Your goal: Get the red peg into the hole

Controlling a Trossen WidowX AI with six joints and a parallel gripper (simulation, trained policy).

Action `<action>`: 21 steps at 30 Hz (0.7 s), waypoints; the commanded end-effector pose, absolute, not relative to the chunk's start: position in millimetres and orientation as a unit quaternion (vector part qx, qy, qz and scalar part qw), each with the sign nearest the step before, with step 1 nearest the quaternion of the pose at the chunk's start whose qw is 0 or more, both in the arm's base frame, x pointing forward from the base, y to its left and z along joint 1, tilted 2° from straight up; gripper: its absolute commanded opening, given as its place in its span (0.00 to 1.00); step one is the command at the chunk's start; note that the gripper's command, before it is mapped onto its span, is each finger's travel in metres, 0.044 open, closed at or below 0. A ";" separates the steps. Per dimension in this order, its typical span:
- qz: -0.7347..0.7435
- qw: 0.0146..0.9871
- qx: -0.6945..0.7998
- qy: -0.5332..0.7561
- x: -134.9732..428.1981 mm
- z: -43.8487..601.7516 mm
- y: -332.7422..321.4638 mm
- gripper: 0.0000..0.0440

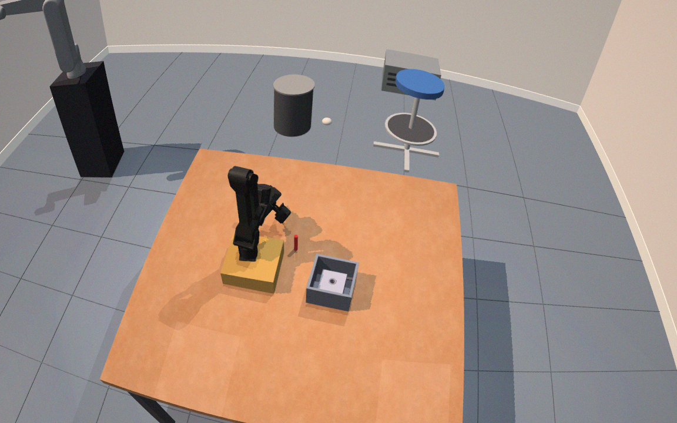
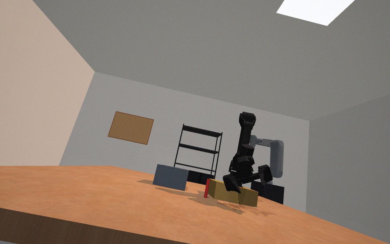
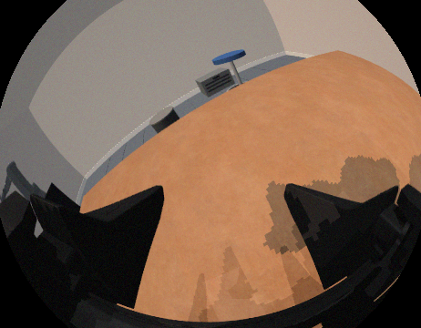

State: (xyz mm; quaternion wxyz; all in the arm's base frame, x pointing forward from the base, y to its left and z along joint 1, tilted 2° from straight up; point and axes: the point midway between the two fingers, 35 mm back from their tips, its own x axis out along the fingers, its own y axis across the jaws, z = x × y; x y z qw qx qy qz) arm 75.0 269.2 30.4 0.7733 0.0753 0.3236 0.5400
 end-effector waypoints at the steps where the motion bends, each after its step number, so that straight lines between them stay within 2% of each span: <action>1: 0.531 0.777 0.078 0.328 79.4 30.0 271.2 0.93; 5: 0.480 0.795 0.097 0.358 103.4 28.4 278.3 0.95; 14: 0.351 0.820 0.143 0.429 166.2 45.0 285.9 0.82; 21: 0.243 0.827 0.179 0.475 205.2 69.4 266.0 0.81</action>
